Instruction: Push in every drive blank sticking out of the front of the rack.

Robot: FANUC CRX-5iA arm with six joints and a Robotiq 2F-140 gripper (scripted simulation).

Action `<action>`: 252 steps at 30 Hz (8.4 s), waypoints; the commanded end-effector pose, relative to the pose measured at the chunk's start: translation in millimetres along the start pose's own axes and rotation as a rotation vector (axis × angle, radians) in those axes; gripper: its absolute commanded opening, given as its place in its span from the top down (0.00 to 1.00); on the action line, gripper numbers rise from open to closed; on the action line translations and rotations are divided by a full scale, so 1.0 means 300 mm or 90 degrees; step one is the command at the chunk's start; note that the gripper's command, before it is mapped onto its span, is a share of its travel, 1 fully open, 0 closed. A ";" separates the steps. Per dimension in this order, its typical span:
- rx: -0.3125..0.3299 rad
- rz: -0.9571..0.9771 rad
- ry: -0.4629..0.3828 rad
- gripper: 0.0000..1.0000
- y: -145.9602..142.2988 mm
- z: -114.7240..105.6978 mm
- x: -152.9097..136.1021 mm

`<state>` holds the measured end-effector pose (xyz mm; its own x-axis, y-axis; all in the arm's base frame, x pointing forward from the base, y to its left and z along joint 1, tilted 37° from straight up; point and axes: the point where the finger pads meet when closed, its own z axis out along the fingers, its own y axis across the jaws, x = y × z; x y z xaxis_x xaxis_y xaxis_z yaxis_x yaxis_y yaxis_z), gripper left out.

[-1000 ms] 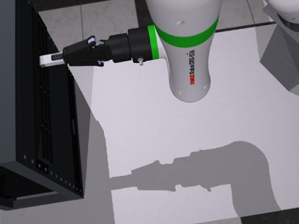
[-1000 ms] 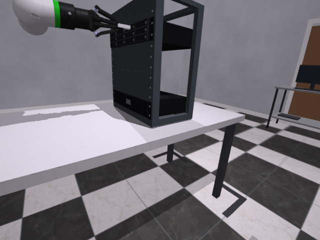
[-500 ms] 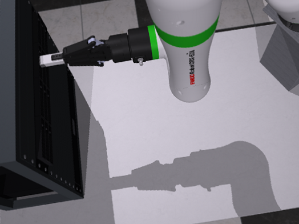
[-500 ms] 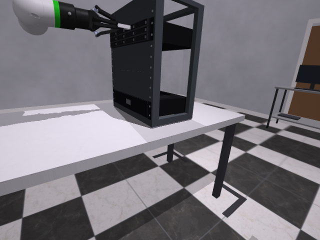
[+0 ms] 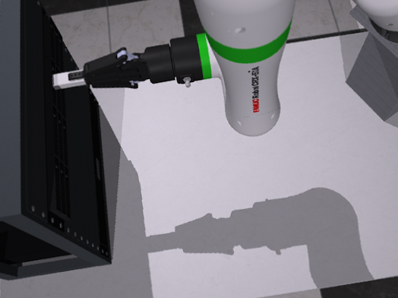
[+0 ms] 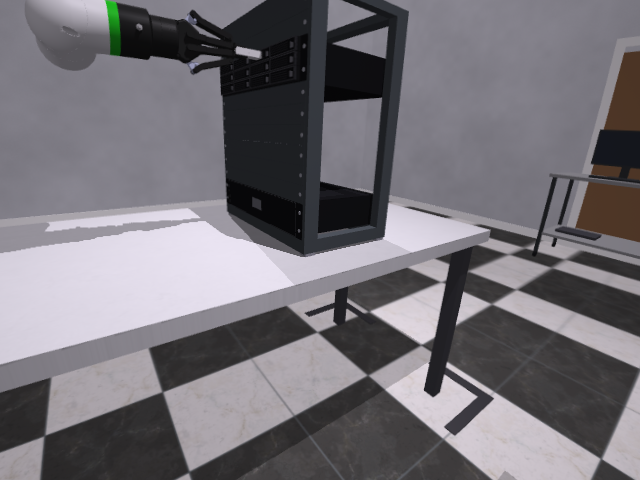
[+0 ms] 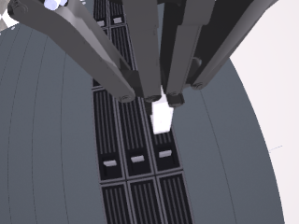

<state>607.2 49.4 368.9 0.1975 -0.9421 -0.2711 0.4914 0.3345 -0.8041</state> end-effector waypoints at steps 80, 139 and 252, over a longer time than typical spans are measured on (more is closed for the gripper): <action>0.001 0.000 0.000 0.90 -0.002 0.001 0.000; 0.001 0.000 0.000 0.90 -0.002 0.002 0.000; 0.001 0.000 0.000 0.90 0.164 -0.274 0.320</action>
<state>575.5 -18.8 265.8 0.1954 -0.9418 -0.2735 0.4900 0.3354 -0.8046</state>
